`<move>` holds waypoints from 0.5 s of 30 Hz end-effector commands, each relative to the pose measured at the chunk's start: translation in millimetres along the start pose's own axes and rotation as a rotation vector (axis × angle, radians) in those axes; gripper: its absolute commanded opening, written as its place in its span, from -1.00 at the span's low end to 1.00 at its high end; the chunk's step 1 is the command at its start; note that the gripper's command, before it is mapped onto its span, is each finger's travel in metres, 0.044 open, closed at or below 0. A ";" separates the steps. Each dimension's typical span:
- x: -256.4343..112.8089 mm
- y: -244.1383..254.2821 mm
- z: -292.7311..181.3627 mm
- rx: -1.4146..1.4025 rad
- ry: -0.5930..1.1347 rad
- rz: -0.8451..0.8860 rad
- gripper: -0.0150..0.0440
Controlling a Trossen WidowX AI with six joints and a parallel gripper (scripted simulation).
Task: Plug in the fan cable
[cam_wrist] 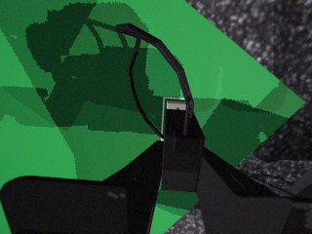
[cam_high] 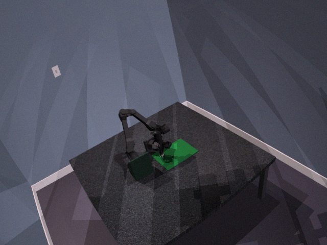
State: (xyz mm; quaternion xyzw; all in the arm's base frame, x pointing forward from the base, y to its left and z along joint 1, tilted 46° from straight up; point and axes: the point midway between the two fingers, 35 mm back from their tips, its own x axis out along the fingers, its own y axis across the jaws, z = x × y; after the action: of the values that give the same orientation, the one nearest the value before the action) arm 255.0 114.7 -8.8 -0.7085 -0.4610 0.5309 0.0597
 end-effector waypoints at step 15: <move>11.1 -0.4 0.1 0.004 0.001 -0.003 -0.49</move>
State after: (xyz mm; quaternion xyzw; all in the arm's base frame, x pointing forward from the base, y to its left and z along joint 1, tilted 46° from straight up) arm 255.7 120.7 -14.5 -0.7097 -0.4604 0.5299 0.0597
